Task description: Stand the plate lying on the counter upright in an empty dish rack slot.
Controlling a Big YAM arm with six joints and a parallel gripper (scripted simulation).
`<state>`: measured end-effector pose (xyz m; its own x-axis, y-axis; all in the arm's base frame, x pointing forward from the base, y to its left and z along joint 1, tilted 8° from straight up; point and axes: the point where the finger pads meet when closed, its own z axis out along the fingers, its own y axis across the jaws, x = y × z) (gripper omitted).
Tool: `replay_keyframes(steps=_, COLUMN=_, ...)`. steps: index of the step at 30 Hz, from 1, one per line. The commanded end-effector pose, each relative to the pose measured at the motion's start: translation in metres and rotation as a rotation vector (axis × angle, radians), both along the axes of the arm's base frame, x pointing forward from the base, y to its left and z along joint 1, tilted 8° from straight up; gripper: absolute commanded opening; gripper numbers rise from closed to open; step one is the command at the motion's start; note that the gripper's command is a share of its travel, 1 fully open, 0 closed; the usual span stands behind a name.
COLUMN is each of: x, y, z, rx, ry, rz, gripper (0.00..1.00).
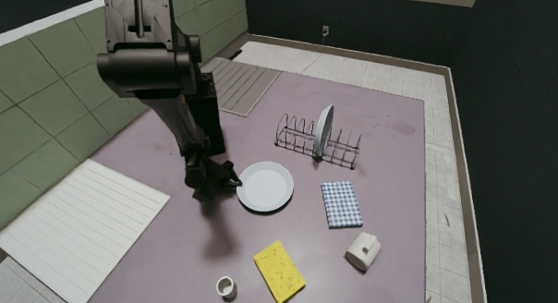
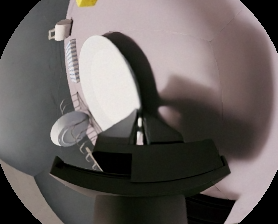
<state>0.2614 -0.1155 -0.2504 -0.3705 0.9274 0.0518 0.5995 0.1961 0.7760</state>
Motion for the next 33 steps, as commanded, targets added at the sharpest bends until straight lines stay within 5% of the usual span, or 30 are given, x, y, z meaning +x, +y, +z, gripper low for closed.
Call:
replay_keyframes(steps=1, x=0.001, y=0.001, z=-0.003, rx=-0.005, ry=0.003, rz=0.000, gripper=0.00)
replay_keyframes(steps=33, x=-0.001, y=0.005, z=0.009, rx=0.000, ry=0.040, rz=0.002, gripper=0.00)
